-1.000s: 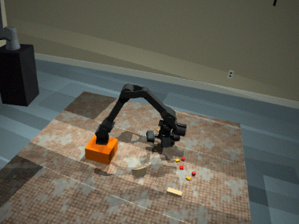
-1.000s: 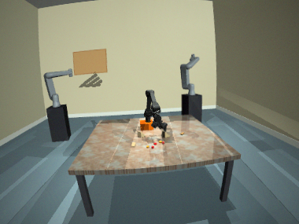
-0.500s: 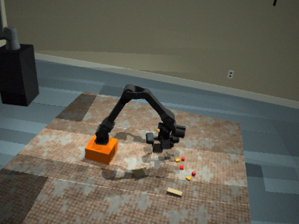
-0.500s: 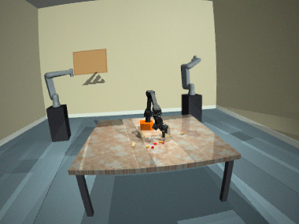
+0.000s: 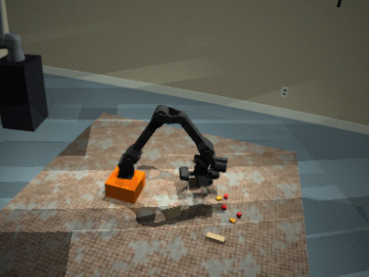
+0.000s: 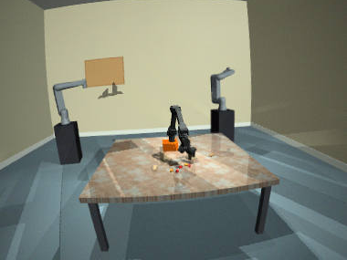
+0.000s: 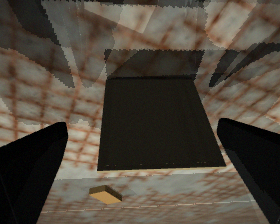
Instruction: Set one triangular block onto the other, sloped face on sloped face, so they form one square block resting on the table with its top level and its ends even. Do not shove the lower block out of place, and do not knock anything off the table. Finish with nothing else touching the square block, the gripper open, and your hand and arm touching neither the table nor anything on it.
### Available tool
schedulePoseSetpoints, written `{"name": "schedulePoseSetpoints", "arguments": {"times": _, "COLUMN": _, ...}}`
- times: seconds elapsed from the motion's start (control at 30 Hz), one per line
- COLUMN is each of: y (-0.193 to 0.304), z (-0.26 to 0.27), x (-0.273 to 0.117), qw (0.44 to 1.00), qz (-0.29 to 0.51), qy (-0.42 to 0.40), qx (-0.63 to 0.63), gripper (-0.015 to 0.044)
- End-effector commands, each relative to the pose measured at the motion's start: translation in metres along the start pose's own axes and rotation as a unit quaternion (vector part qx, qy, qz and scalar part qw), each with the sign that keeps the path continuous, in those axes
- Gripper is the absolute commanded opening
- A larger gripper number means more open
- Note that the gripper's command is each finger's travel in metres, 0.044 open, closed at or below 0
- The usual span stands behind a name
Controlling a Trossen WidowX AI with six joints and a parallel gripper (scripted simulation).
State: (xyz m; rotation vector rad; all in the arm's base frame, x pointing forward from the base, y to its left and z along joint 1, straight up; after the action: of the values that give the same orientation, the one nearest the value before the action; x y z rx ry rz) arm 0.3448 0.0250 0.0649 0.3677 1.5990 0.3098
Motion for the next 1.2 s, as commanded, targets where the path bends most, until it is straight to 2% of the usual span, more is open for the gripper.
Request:
{"name": "schedulePoseSetpoints", "arguments": {"times": 0.0, "y": -0.001, "z": -0.002, "x": 0.010, "qw": 1.000, "qz": 0.002, "qy": 0.004, "qx": 0.003, "gripper": 0.0440}}
{"name": "schedulePoseSetpoints", "arguments": {"times": 0.33, "y": 0.000, "z": -0.004, "x": 0.023, "qw": 1.000, "qz": 0.003, "qy": 0.004, "qx": 0.004, "gripper": 0.0440}}
{"name": "schedulePoseSetpoints", "arguments": {"times": 0.57, "y": 0.000, "z": -0.004, "x": 0.023, "qw": 1.000, "qz": 0.003, "qy": 0.004, "qx": 0.004, "gripper": 0.0256}}
{"name": "schedulePoseSetpoints", "arguments": {"times": 0.83, "y": 0.000, "z": -0.004, "x": 0.023, "qw": 1.000, "qz": 0.003, "qy": 0.004, "qx": 0.004, "gripper": 0.0203}}
{"name": "schedulePoseSetpoints", "arguments": {"times": 1.07, "y": 0.001, "z": -0.004, "x": 0.019, "qw": 1.000, "qz": 0.001, "qy": 0.004, "qx": 0.002, "gripper": 0.0019}}
{"name": "schedulePoseSetpoints", "arguments": {"times": 1.1, "y": 0.001, "z": -0.004, "x": 0.019, "qw": 1.000, "qz": 0.001, "qy": 0.004, "qx": 0.002, "gripper": 0.0000}}
{"name": "schedulePoseSetpoints", "arguments": {"times": 1.17, "y": 0.002, "z": -0.005, "x": 0.020, "qw": 1.000, "qz": -0.005, "qy": 0.003, "qx": 0.002, "gripper": 0.0000}}
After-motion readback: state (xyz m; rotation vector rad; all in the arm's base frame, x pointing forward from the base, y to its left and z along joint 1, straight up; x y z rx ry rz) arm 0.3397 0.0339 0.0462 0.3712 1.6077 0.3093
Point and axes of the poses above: the point midway between the two fingers, 35 mm back from their tips, its own x axis out along the fingers, its own z axis across the jaws, y = z × x, the point moved 8 cm from there along -x, back along the fingers, and after that the axes turned 14 degrees about x, right-handed, at the moved point
